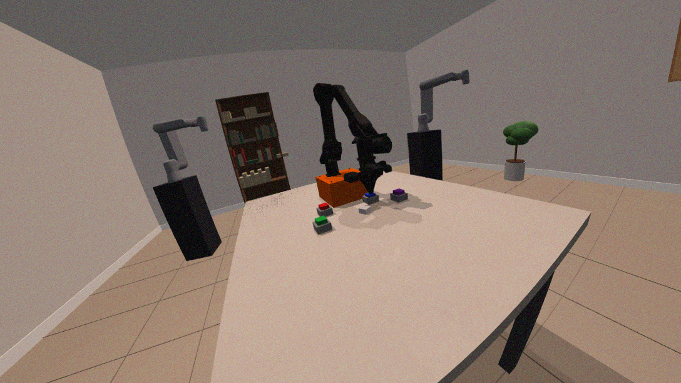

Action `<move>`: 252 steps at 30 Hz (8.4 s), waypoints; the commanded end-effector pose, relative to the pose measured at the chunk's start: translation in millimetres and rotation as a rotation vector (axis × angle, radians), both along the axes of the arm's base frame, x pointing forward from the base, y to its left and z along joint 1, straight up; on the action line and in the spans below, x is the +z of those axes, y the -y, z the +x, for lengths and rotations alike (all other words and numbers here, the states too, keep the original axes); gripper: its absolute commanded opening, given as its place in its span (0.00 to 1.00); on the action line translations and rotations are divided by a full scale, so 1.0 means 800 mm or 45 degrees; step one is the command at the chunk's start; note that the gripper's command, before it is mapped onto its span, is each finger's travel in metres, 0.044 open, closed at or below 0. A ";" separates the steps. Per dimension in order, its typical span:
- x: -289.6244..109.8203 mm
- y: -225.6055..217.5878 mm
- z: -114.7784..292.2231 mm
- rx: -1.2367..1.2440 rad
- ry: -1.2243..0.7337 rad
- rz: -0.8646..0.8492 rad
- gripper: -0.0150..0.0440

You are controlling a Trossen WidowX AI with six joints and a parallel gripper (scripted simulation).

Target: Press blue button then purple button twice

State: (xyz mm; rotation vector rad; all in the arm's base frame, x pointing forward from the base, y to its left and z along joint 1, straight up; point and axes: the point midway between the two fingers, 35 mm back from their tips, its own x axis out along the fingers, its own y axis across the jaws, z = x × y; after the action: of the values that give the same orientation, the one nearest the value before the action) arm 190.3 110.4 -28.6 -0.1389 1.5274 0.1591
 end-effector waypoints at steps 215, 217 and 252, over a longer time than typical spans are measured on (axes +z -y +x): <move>0.000 -0.124 0.055 0.007 -0.019 0.001 0.29; 0.000 -0.124 0.055 0.007 -0.019 0.001 0.29; 0.000 -0.124 0.055 0.007 -0.019 0.001 0.29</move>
State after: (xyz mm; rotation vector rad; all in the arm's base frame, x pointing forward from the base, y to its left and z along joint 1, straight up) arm 237.7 211.7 -25.4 -0.1390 1.5289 0.1738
